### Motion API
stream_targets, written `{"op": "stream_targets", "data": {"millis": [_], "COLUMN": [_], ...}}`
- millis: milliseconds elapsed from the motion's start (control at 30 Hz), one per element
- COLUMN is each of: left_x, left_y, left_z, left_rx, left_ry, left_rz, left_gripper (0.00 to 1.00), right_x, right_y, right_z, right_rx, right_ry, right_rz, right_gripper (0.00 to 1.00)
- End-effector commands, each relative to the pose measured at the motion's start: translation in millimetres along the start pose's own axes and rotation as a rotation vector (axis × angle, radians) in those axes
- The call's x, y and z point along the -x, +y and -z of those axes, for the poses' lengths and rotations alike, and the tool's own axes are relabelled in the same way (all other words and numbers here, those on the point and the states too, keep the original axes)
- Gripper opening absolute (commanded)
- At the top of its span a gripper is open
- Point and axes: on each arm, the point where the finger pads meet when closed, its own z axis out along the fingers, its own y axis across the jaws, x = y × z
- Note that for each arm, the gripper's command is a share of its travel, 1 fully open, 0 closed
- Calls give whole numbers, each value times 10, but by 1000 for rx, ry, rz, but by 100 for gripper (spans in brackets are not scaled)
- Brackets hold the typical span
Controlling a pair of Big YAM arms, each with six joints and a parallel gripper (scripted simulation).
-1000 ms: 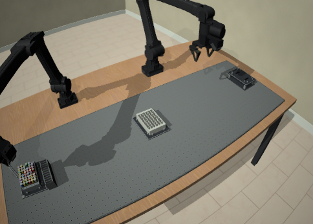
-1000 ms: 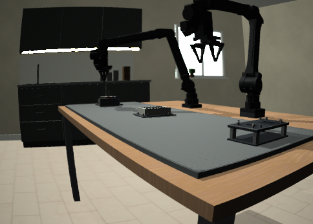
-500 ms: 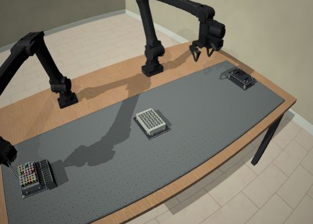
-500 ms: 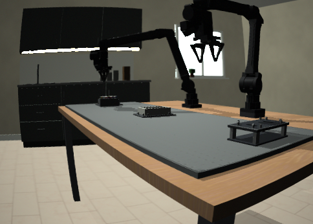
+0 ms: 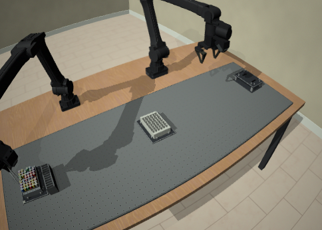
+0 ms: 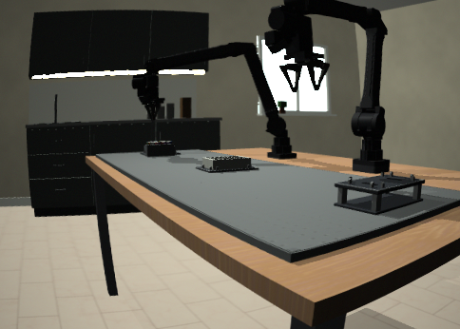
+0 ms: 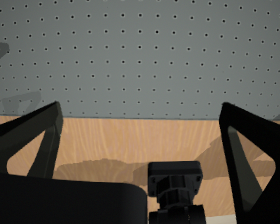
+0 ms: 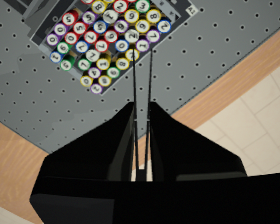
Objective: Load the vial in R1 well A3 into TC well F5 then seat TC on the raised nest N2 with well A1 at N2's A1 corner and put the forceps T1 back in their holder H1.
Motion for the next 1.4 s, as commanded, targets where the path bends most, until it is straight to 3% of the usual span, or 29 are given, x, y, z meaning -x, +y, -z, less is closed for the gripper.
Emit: {"op": "stream_targets", "data": {"millis": [0,1367], "left_x": [79,79], "left_y": [3,3], "left_z": [142,142], "left_rx": [6,6], "left_ry": [-31,-31], "left_rz": [-15,-15], "left_gripper": [100,100], "right_x": [85,92], "right_y": [-21,-15], "right_z": [-204,-298], "right_rx": [22,24], "right_ry": [5,3], "right_rz": [3,3], "right_gripper": [10,11]}}
